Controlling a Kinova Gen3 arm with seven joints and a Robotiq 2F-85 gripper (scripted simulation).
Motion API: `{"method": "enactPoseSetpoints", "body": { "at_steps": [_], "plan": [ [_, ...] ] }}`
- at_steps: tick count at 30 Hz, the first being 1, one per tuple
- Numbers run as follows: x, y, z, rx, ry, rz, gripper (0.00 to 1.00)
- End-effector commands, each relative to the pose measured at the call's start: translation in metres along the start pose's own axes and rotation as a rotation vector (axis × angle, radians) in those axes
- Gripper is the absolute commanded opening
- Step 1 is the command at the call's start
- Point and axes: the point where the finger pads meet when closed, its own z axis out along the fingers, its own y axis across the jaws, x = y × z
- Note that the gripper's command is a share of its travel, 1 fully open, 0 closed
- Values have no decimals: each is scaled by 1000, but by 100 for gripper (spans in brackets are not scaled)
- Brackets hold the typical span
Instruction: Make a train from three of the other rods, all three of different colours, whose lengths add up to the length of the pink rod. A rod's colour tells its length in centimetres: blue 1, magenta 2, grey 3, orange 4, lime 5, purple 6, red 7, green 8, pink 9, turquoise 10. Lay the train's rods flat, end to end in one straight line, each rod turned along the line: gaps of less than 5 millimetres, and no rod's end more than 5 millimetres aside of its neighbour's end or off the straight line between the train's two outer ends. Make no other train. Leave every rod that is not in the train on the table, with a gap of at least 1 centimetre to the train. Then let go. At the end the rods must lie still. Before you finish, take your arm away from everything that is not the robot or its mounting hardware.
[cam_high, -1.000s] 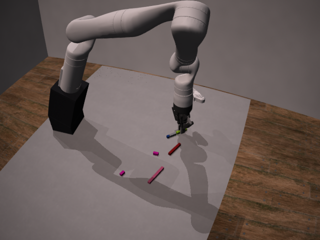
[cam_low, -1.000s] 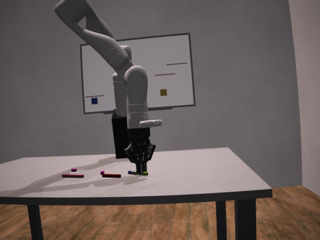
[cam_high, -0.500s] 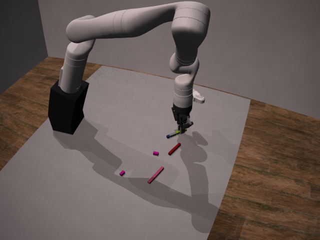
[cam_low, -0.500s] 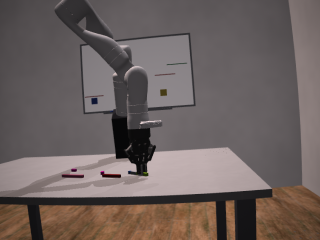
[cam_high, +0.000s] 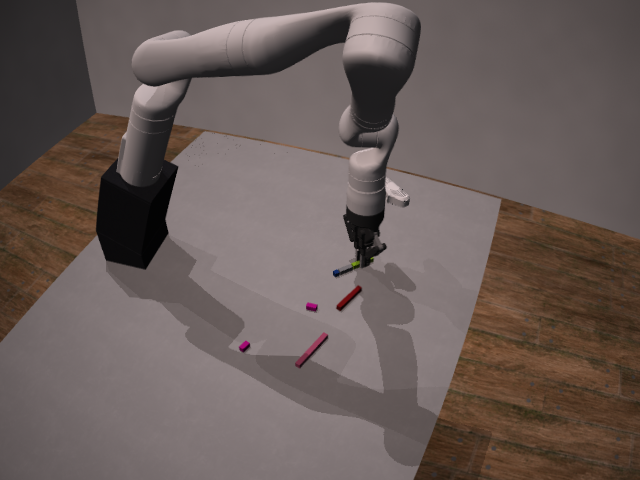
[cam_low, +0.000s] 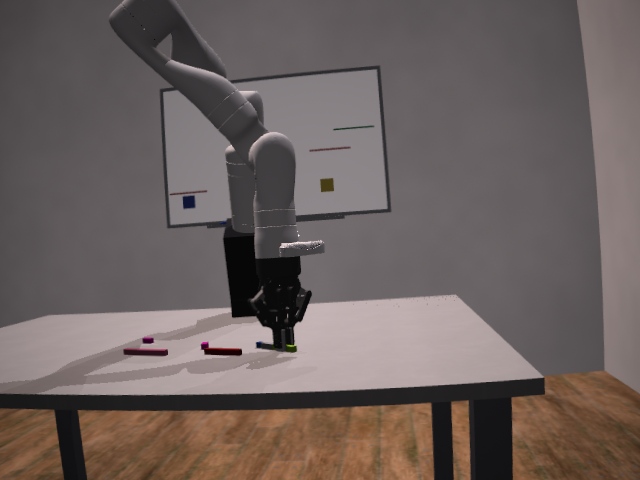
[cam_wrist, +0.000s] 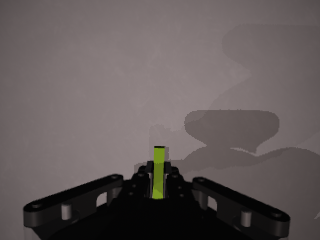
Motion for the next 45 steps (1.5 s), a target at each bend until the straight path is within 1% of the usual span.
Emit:
{"method": "enactPoseSetpoints", "body": {
  "at_steps": [1, 10, 11, 13, 14, 16, 17, 19, 20, 24, 25, 35, 39, 41, 45],
  "plan": [
    [0, 0, -1, -1, 1, 0, 5],
    [0, 0, -1, -1, 1, 0, 5],
    [0, 0, -1, -1, 1, 0, 8],
    [0, 0, -1, -1, 1, 0, 8],
    [0, 0, -1, -1, 1, 0, 12],
    [0, 0, -1, -1, 1, 0, 12],
    [0, 0, -1, -1, 1, 0, 16],
    [0, 0, -1, -1, 1, 0, 16],
    [0, 0, -1, -1, 1, 0, 20],
    [0, 0, -1, -1, 1, 0, 20],
    [0, 0, -1, -1, 1, 0, 24],
    [0, 0, -1, -1, 1, 0, 24],
    [0, 0, -7, -1, 1, 0, 24],
    [0, 0, -7, -1, 1, 0, 24],
    [0, 0, -23, -1, 1, 0, 24]
  ]
}}
